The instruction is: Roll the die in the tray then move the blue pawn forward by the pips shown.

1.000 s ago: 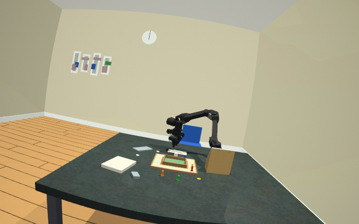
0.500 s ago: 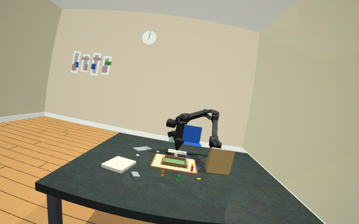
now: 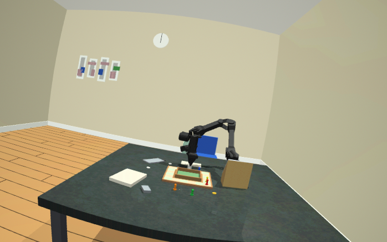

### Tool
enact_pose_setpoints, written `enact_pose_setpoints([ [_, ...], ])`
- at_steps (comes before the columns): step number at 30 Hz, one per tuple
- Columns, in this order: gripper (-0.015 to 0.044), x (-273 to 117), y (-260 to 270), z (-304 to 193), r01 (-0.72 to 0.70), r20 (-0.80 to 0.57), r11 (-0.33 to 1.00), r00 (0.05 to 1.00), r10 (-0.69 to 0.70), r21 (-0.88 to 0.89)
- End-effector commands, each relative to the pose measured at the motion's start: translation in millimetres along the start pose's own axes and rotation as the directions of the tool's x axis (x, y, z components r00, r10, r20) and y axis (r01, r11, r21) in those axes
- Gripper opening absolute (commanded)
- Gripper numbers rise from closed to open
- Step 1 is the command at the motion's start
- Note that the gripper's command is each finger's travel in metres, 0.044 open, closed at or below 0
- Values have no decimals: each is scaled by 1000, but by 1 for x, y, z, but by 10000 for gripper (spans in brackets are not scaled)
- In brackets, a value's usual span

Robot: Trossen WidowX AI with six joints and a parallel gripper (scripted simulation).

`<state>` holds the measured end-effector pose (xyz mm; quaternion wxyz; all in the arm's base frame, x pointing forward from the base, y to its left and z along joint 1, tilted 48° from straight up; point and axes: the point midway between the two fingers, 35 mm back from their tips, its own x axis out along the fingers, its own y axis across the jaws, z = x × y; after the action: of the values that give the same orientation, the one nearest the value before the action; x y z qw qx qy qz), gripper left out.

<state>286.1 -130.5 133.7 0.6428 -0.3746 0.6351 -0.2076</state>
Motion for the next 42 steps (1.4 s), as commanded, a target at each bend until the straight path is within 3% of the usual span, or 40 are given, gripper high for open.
enact_pose_setpoints([
  [1,275,7,2,-1,-5,-4,1000,1000,5,-4],
  [10,275,19,1,-2,-3,-4,1000,1000,3,-5],
  [16,117,19,1,-2,-3,-4,1000,1000,3,-5],
  [22,77,19,1,-2,-3,-4,1000,1000,3,-5],
  [25,0,16,2,-1,-5,-4,1000,1000,5,-5],
  [42,0,-77,4,11,-19,-4,1000,1000,19,-6],
])
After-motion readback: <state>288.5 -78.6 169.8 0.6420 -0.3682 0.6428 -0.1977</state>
